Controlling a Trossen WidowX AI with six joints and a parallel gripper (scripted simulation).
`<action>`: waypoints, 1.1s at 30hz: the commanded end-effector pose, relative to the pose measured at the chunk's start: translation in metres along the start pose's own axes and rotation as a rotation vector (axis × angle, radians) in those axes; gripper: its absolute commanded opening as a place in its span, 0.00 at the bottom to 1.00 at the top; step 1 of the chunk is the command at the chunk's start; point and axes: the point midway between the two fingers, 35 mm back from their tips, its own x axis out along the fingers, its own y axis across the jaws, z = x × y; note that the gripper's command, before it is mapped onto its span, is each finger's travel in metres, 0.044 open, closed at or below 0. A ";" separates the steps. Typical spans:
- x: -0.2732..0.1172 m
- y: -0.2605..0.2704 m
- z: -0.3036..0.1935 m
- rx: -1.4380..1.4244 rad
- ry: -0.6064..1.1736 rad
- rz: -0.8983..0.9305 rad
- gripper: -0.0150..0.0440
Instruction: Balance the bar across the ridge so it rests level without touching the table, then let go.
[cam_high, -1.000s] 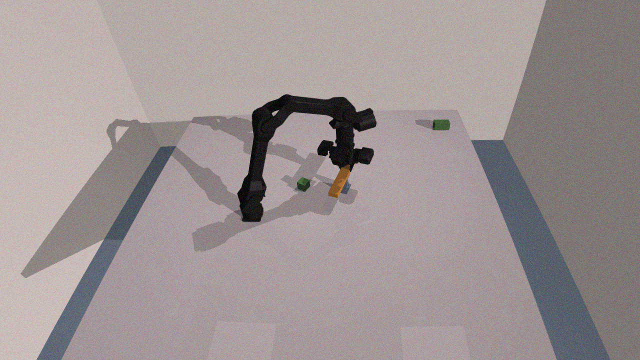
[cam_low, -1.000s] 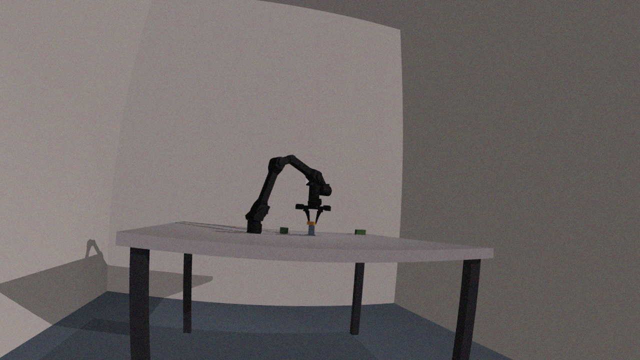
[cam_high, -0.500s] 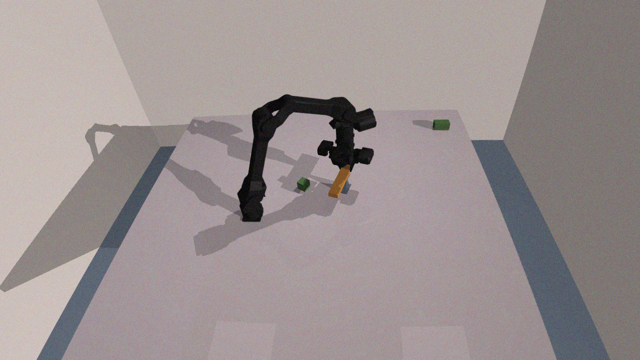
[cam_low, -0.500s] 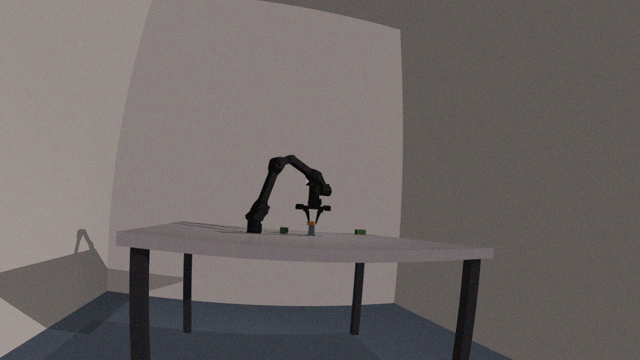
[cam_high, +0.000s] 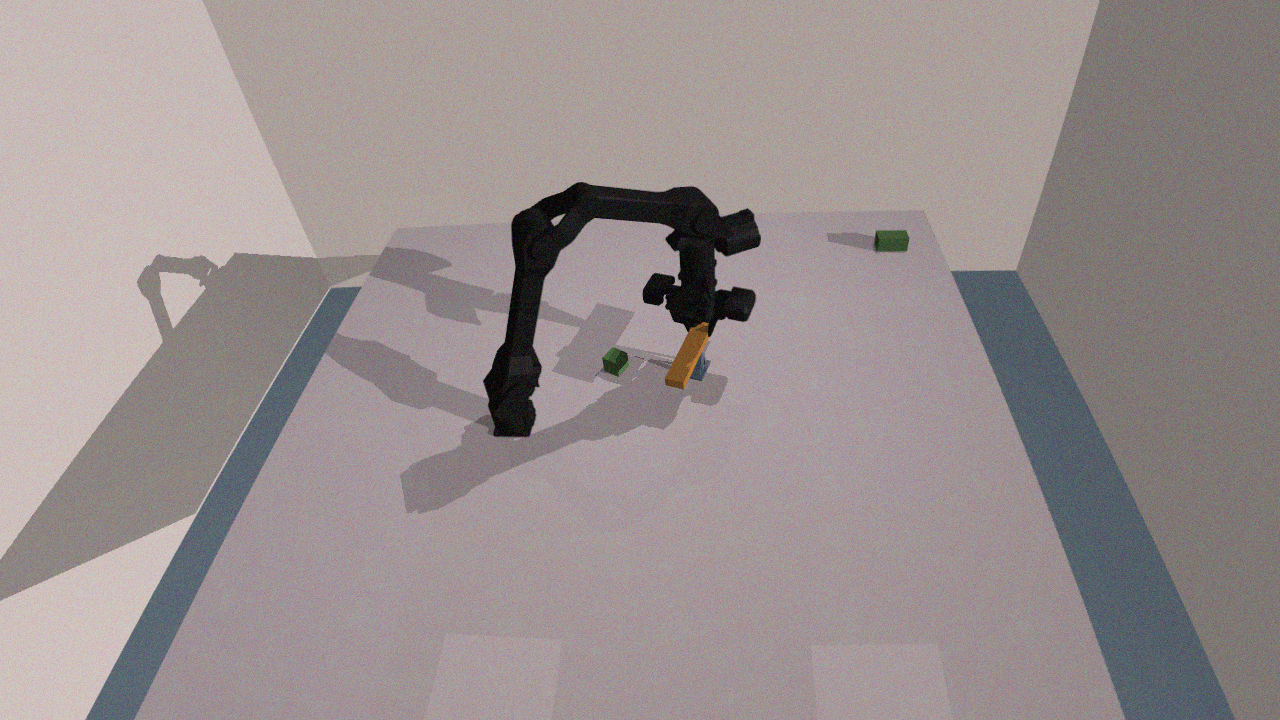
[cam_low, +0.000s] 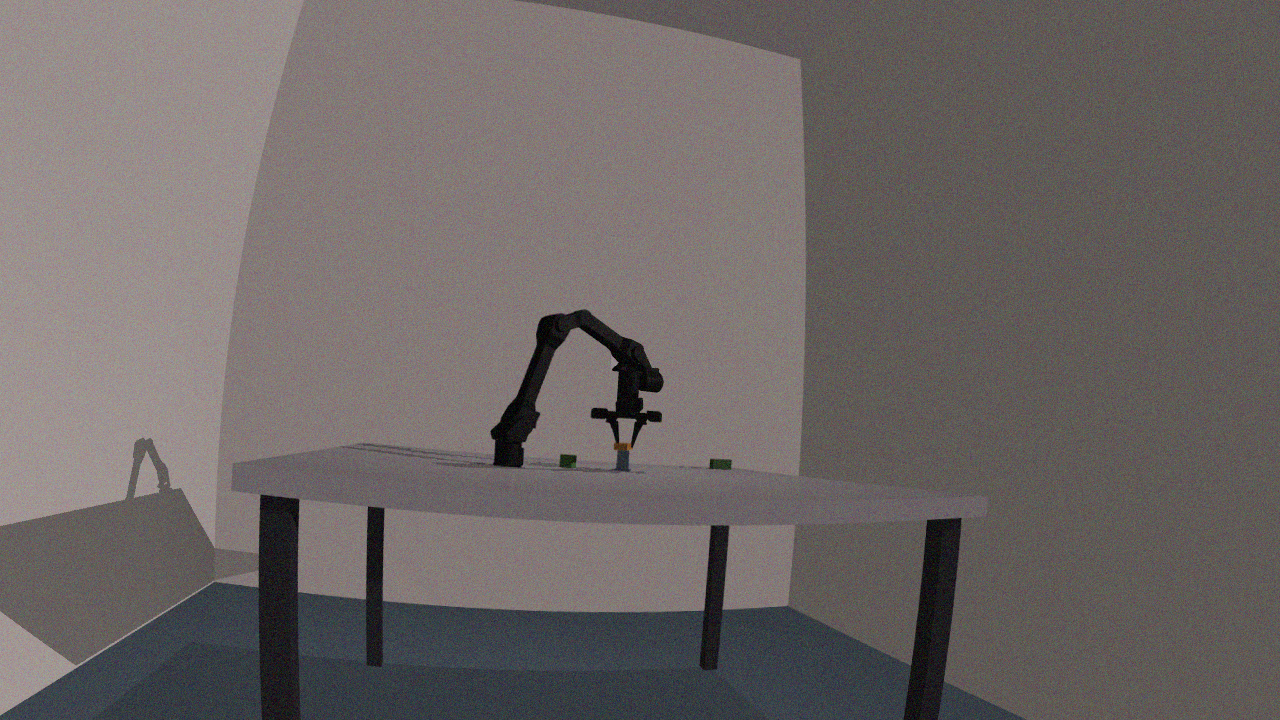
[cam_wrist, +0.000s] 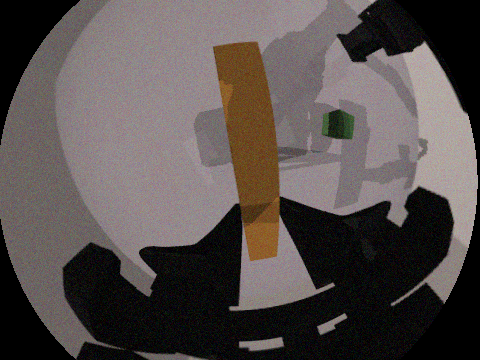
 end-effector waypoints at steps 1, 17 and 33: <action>0.000 0.000 0.000 0.000 0.000 0.000 0.54; 0.000 0.000 0.000 0.000 0.000 0.000 0.57; 0.000 0.000 0.000 0.000 0.000 0.000 0.97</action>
